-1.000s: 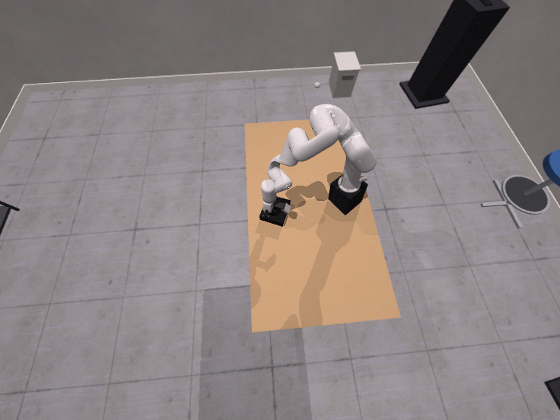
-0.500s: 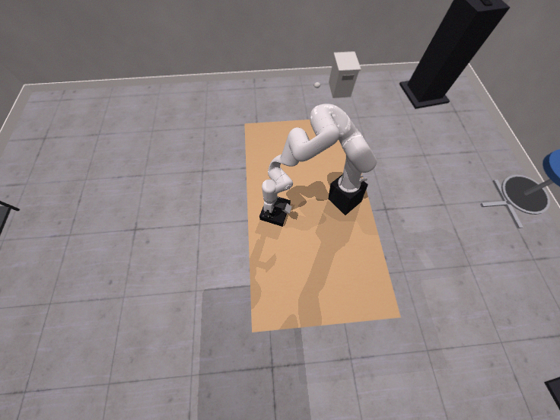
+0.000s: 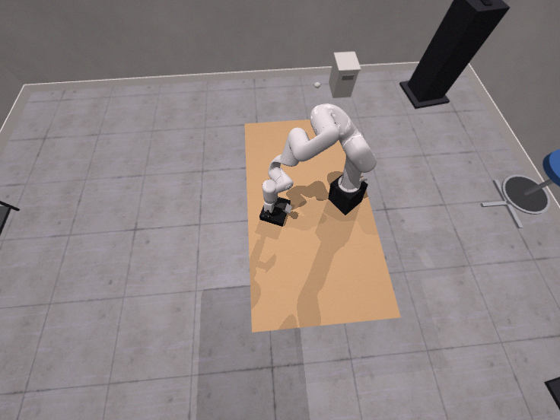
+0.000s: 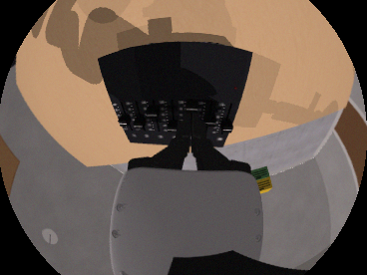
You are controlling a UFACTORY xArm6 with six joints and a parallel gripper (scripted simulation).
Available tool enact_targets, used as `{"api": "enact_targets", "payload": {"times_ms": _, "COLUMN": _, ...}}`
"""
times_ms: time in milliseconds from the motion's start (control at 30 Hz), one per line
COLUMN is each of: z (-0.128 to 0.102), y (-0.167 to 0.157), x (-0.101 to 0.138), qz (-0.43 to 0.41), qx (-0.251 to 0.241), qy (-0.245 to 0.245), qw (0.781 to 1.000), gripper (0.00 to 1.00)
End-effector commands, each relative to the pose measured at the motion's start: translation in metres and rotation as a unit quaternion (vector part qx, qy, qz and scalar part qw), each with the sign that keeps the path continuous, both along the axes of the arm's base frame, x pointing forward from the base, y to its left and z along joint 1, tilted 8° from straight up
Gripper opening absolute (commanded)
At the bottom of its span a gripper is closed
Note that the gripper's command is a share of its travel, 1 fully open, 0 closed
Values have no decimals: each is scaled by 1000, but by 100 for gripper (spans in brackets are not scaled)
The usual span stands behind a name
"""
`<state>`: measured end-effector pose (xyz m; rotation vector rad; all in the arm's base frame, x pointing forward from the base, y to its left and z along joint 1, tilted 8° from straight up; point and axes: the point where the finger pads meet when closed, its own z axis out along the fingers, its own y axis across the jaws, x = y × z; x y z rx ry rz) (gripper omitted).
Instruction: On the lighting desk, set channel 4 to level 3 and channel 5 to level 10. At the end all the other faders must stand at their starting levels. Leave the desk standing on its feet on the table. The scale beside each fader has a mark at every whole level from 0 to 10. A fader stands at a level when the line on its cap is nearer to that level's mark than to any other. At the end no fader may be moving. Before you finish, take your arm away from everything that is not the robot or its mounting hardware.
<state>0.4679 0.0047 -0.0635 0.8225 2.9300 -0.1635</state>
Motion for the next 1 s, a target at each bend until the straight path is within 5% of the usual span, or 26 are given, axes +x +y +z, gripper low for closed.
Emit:
{"api": "enact_targets", "payload": {"times_ms": 0, "z": 1, "y": 0, "x": 1, "qz": 0, "qx": 0, "qy": -2, "qw": 1000, "gripper": 0}}
{"api": "enact_targets", "payload": {"times_ms": 967, "z": 2, "y": -3, "x": 6, "qz": 0, "qx": 0, "qy": -2, "qw": 1000, "gripper": 0}}
